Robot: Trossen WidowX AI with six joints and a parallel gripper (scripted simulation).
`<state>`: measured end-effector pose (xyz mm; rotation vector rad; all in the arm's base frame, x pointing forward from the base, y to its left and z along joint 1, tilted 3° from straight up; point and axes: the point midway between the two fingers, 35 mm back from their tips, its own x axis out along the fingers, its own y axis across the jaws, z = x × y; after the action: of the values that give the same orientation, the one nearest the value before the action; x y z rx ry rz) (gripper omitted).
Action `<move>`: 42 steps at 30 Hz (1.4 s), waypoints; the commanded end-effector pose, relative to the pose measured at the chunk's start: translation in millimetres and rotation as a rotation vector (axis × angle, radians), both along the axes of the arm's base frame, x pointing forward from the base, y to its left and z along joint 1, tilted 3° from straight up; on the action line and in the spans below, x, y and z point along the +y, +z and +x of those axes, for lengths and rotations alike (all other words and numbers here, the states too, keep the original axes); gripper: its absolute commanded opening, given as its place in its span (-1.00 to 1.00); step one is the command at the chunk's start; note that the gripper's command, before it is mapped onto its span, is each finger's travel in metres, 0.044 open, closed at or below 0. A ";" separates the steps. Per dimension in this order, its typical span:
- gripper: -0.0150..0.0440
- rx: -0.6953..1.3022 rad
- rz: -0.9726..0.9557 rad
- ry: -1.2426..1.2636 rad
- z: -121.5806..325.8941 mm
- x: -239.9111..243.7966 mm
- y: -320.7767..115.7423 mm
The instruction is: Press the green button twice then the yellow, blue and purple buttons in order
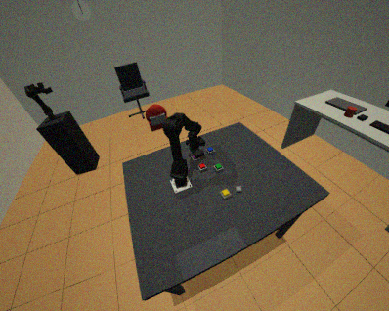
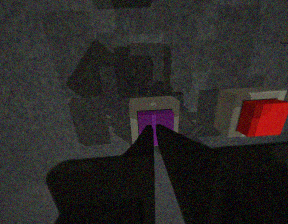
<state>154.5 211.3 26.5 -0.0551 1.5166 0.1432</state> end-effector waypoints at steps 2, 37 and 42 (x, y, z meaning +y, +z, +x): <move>-0.42 0.003 -0.008 -0.004 -1.2 -2.4 -4.8; 0.38 -0.001 -0.007 -0.004 47.8 13.1 83.8; 0.73 -0.002 -0.006 -0.004 56.8 14.3 94.2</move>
<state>209.8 225.6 118.6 -0.0436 1.5025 0.1346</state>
